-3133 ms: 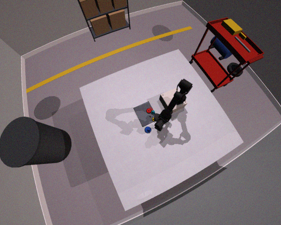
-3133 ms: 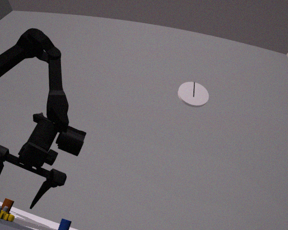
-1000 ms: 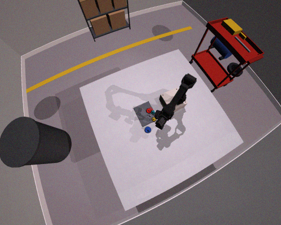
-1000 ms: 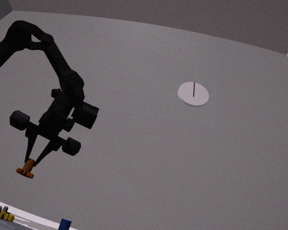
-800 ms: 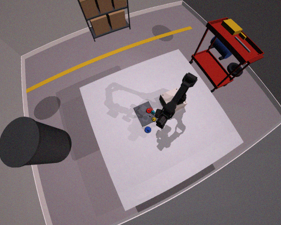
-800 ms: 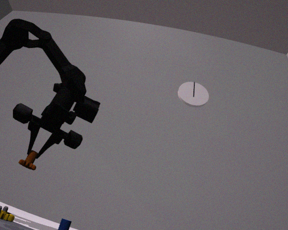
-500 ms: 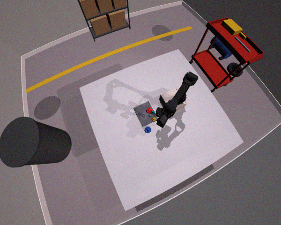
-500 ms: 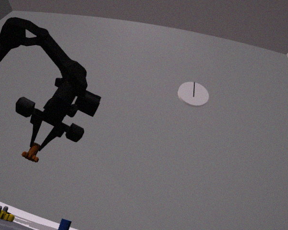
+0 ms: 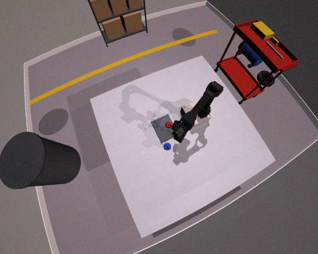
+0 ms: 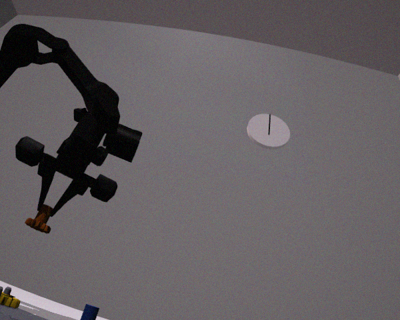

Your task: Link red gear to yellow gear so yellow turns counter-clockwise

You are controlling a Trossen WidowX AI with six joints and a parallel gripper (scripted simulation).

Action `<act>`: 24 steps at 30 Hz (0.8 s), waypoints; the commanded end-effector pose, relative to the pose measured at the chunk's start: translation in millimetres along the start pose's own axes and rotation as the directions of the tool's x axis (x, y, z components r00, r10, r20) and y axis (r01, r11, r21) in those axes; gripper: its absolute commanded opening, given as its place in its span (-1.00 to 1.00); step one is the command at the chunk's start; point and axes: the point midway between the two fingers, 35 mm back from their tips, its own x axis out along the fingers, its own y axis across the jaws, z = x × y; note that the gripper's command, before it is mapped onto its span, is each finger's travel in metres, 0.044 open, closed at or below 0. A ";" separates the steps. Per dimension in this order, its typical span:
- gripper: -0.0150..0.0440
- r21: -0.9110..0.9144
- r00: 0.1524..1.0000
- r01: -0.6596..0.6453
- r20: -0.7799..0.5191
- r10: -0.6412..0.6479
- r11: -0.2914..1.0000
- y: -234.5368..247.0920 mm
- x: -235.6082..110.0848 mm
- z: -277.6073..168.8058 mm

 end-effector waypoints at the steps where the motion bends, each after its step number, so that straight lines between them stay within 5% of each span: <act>1: -0.49 -0.002 1.000 0.004 0.001 -0.004 1.000 -2.4 6.9 6.3; 24: -0.49 -0.002 1.000 0.005 0.005 -0.005 1.000 -18.5 44.3 46.1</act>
